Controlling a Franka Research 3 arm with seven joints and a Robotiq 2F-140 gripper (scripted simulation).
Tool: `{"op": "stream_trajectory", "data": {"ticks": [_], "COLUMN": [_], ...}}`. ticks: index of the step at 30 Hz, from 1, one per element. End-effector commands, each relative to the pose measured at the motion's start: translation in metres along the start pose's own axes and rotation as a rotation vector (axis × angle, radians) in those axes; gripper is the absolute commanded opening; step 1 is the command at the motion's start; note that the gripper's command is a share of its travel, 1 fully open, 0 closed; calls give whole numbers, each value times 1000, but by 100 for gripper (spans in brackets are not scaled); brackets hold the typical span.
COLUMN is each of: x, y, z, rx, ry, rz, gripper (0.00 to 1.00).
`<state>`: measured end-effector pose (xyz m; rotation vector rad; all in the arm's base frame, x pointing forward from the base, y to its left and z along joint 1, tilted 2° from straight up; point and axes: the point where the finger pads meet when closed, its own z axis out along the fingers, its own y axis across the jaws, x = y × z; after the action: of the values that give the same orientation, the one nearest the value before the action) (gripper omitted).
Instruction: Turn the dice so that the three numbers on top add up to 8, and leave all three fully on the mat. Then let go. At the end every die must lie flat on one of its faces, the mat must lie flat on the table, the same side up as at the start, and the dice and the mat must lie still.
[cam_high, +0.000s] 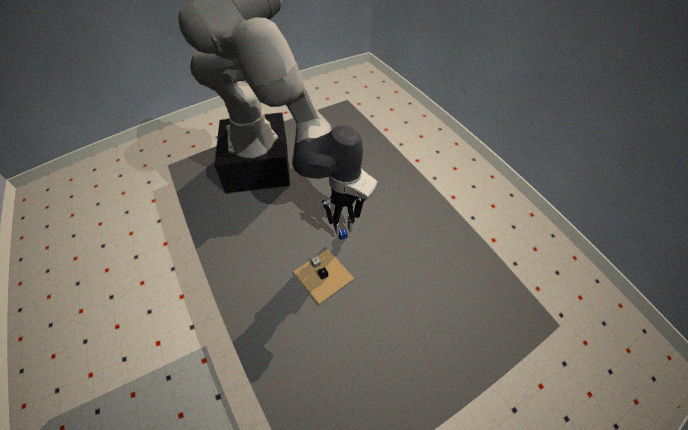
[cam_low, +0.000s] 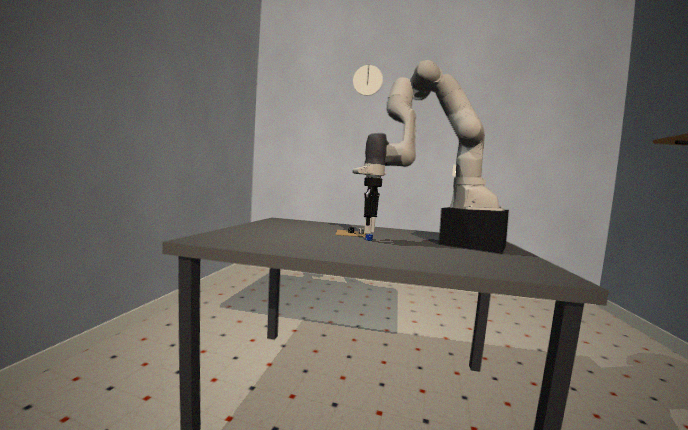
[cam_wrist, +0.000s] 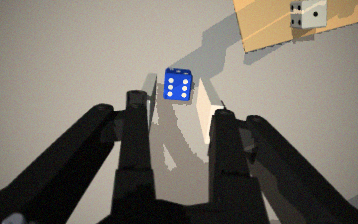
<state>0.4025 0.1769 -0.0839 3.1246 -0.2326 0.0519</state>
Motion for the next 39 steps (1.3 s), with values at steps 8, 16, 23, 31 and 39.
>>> {"op": "stream_trajectory", "data": {"ticks": [8,16,23,31,39], "x": [-1,-1,-1,-1,-1], "y": [0,0,0,0,0], "z": [1,8,20,30,31], "rx": [1,1,1,1,1], "ry": [0,0,0,0,0], "rz": [1,1,1,1,1], "gripper": [25,25,25,25,25]}}
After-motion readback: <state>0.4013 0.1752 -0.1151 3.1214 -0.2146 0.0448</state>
